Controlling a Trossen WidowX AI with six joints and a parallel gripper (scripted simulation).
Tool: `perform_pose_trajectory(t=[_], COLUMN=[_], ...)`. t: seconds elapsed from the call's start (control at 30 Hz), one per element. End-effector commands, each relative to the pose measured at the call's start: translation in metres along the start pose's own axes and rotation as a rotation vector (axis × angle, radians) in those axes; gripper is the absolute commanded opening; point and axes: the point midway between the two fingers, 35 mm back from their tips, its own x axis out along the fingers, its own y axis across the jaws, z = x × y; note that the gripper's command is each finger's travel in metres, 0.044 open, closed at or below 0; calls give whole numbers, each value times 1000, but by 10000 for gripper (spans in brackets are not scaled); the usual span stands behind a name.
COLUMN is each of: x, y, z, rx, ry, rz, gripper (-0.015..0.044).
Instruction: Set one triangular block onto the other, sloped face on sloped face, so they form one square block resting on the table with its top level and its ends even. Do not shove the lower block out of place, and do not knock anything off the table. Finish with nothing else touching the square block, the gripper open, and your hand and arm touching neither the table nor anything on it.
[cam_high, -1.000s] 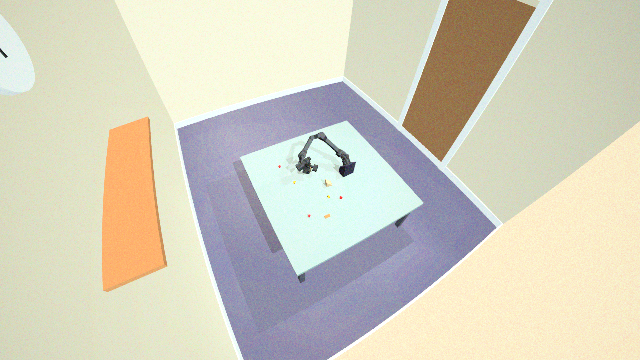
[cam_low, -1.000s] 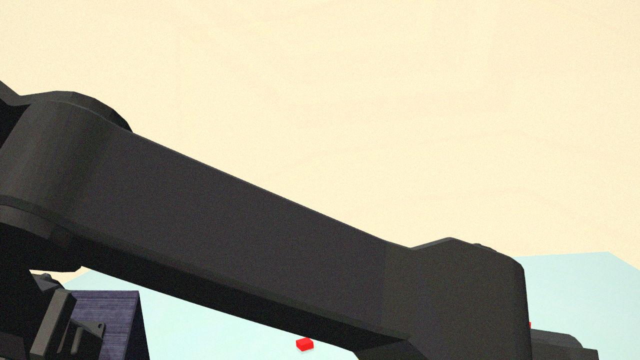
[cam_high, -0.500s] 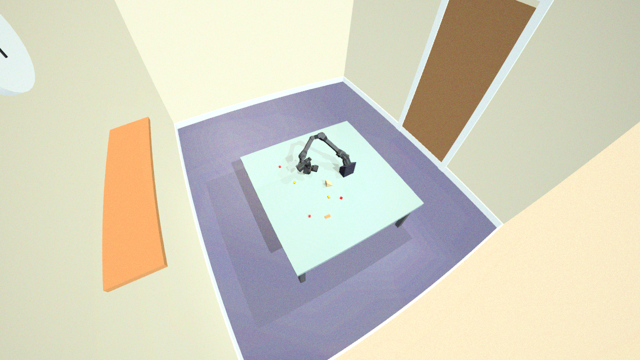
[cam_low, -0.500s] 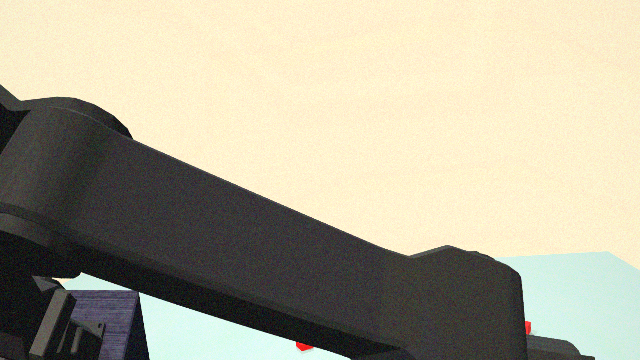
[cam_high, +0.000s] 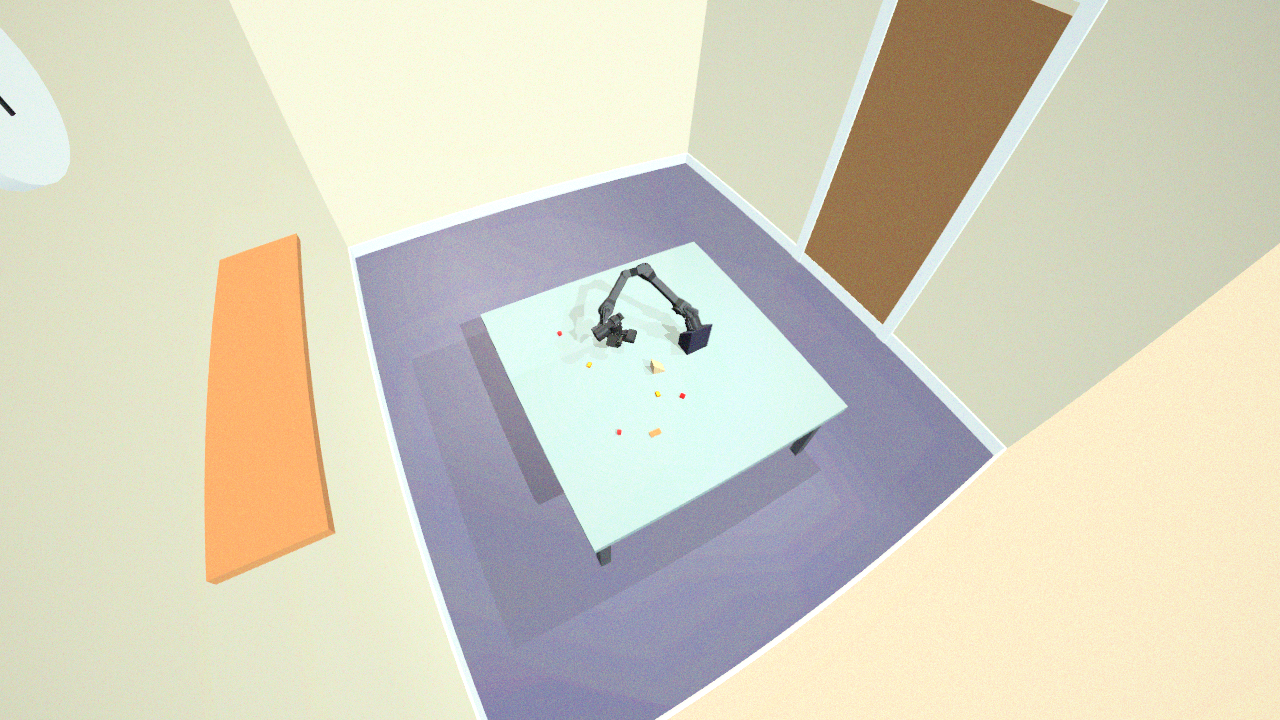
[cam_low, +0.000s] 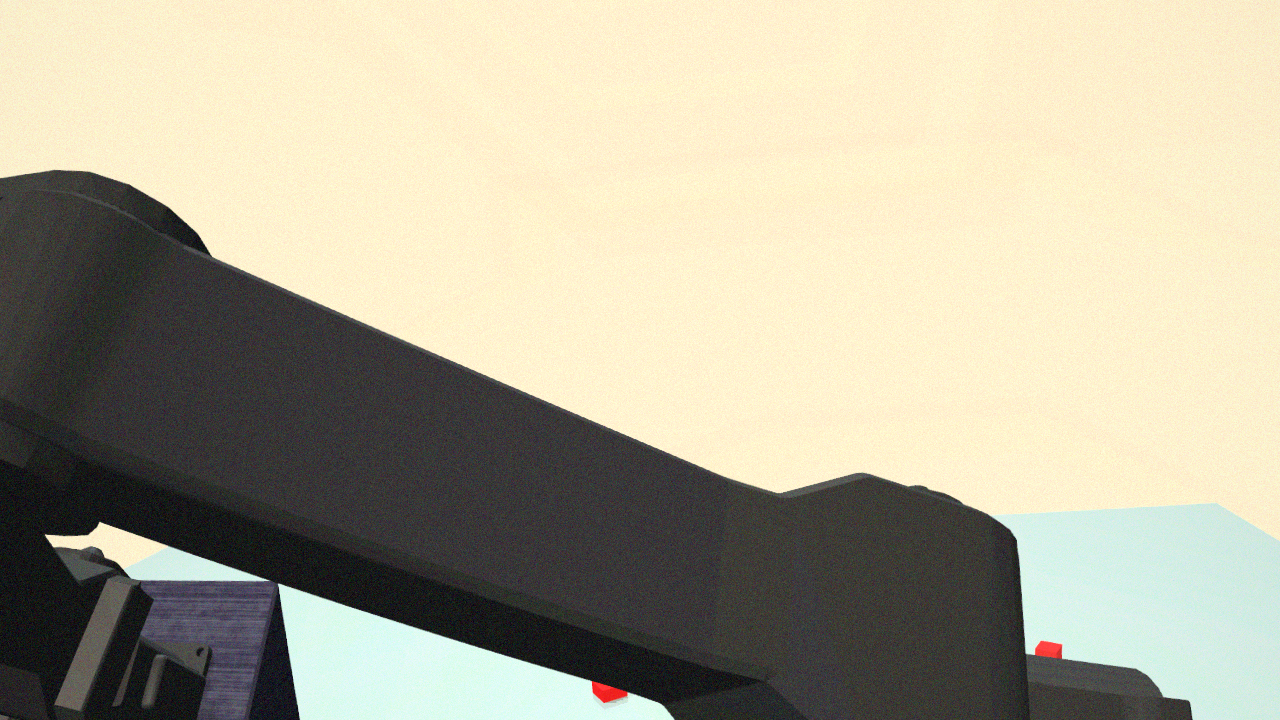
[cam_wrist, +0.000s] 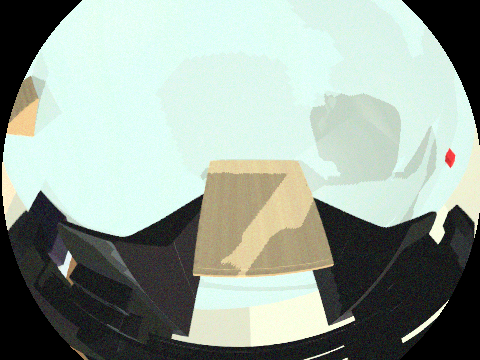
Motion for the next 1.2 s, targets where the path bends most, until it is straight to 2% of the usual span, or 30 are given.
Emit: perform_pose_trajectory(t=[0.0,1.17], x=[-1,-2], y=[2,0], z=[-5,-65], rx=[-7,-12], ry=[-64,-998], rz=[6,3], gripper=[0,0])
